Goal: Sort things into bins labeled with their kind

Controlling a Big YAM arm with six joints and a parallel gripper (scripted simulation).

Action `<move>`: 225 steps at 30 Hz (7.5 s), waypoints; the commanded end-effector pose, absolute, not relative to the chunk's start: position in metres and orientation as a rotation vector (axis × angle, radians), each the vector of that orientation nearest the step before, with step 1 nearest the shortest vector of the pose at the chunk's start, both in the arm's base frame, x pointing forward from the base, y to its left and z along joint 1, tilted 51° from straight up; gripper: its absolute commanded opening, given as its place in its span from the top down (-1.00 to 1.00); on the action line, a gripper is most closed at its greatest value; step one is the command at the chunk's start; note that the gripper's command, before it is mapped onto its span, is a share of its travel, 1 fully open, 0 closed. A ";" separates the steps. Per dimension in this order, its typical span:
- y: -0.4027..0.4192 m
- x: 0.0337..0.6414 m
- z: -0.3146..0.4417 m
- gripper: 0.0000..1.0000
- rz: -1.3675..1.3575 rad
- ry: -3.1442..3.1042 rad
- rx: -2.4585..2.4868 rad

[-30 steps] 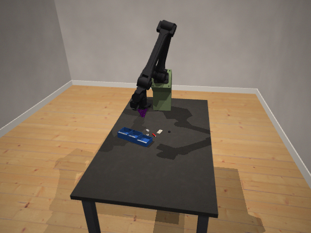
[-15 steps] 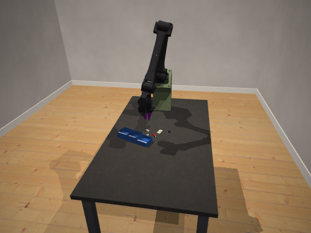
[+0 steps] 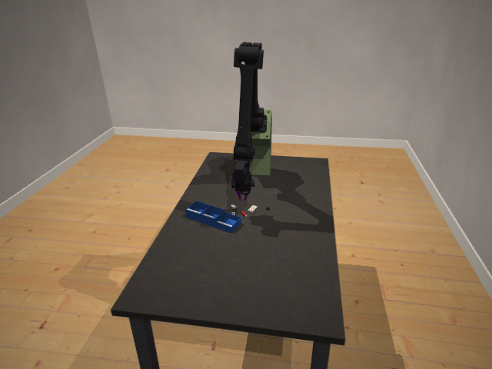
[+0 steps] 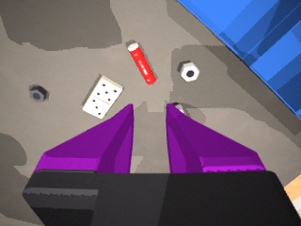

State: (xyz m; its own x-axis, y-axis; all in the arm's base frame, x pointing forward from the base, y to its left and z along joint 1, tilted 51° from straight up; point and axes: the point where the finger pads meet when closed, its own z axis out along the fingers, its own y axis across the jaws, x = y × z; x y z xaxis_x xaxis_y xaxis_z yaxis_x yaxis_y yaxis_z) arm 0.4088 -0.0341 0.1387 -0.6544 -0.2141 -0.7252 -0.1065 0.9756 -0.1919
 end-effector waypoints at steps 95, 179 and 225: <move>-0.030 0.472 0.088 0.92 -0.370 2.147 -0.715; -0.029 0.424 0.119 0.92 -0.369 2.154 -0.721; -0.205 0.424 0.136 0.92 -0.493 2.079 -0.955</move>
